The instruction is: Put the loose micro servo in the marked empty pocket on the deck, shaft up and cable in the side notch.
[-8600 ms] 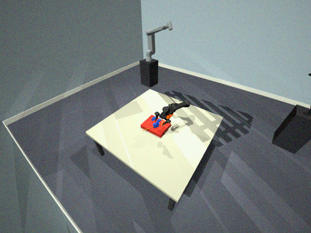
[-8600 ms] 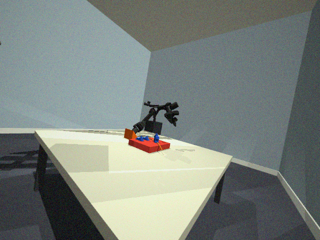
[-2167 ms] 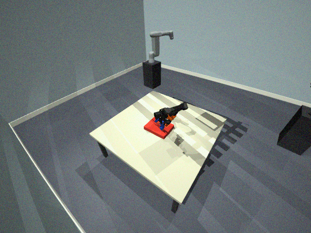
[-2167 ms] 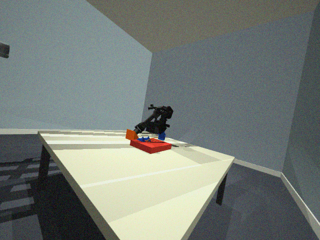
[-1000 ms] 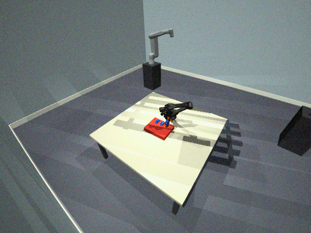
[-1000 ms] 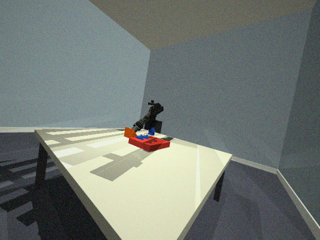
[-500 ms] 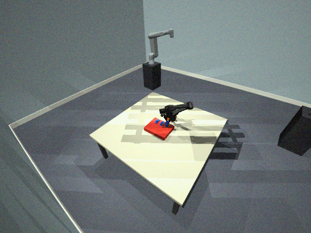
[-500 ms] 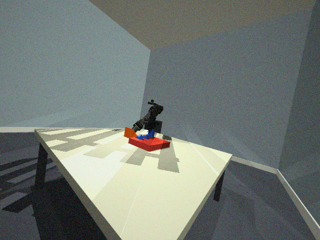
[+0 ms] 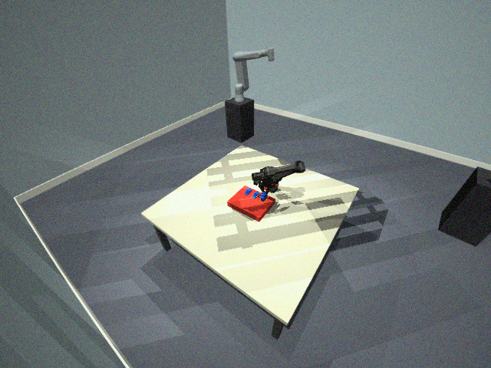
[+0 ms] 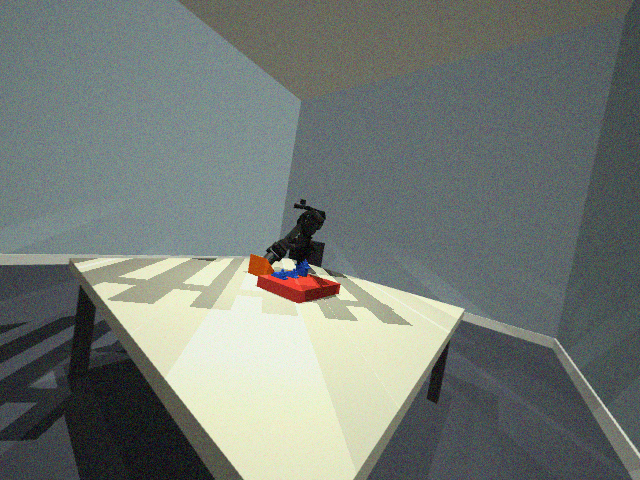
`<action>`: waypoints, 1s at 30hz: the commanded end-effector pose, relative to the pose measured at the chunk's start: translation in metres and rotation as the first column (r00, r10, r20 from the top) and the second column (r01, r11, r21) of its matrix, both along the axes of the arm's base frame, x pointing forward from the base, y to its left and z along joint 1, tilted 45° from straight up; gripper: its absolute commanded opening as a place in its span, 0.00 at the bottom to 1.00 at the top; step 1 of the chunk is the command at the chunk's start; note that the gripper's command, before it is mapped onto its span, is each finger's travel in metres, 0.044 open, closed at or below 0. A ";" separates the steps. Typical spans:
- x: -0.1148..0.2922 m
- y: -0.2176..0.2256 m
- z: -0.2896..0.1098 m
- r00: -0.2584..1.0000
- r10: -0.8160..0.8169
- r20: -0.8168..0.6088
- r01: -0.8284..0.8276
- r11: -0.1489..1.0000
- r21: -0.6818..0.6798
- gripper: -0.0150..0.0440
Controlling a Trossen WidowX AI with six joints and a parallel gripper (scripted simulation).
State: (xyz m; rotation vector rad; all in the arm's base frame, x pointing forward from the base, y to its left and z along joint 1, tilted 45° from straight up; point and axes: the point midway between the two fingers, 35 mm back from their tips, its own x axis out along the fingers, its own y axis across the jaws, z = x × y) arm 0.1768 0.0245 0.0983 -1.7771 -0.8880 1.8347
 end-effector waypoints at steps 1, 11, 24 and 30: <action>0.000 0.002 -0.002 1.000 -0.009 -0.002 0.009 1.000 0.001 0.25; -0.001 0.009 -0.009 1.000 -0.009 -0.002 0.009 1.000 0.002 0.25; -0.002 0.018 -0.018 1.000 -0.009 -0.001 0.009 1.000 0.002 0.25; -0.002 0.023 -0.023 1.000 -0.009 -0.001 0.009 1.000 0.002 0.25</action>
